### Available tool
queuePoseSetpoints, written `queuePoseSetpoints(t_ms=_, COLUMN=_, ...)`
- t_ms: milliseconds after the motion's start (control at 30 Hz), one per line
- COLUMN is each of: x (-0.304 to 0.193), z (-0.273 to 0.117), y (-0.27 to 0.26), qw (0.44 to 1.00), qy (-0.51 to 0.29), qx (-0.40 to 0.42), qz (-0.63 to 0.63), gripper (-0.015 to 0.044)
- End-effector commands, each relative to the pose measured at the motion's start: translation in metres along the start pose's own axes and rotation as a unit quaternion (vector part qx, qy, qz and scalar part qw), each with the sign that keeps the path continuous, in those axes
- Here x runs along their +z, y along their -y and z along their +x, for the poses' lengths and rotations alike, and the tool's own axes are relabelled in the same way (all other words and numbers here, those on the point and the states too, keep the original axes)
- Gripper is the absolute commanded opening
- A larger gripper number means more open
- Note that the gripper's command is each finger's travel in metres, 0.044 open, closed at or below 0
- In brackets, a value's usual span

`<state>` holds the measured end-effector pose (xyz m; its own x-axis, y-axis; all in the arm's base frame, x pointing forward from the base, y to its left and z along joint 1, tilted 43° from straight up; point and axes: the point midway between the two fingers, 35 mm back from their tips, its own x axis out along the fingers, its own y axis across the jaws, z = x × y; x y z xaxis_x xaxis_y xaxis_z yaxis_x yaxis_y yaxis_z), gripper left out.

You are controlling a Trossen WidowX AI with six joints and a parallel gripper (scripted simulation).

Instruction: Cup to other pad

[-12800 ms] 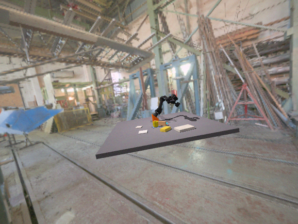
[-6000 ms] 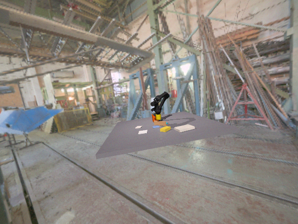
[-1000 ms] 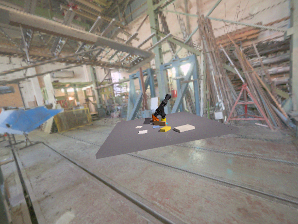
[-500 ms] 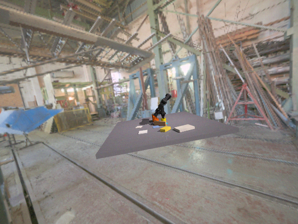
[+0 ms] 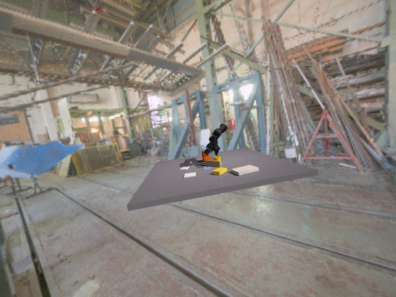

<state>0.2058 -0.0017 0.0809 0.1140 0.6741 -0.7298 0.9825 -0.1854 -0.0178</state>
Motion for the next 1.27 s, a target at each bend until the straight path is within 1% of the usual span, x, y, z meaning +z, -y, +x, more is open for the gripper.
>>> queuePoseSetpoints(t_ms=0, x=0.000, z=-0.006, y=0.000, qw=1.000, qy=0.002, qx=0.001, qz=-0.003, gripper=0.0146)
queuePoseSetpoints(t_ms=67, x=0.000, z=-0.008, y=0.000, qw=1.000, qy=0.002, qx=0.001, qz=-0.003, gripper=0.0146)
queuePoseSetpoints(t_ms=100, x=0.000, z=-0.004, y=0.000, qw=1.000, qy=0.000, qx=0.000, qz=0.000, gripper=0.0173)
queuePoseSetpoints(t_ms=433, x=0.000, z=-0.007, y=0.000, qw=1.000, qy=0.000, qx=0.000, qz=0.000, gripper=0.0435)
queuePoseSetpoints(t_ms=1033, x=-0.001, z=-0.064, y=-0.003, qw=1.000, qy=0.003, qx=0.000, qz=-0.002, gripper=0.0440)
queuePoseSetpoints(t_ms=1167, x=-0.002, z=-0.068, y=-0.003, qw=1.000, qy=0.002, qx=0.000, qz=-0.003, gripper=0.0440)
queuePoseSetpoints(t_ms=1233, x=-0.003, z=-0.064, y=-0.003, qw=1.000, qy=0.003, qx=0.004, qz=-0.001, gripper=0.0440)
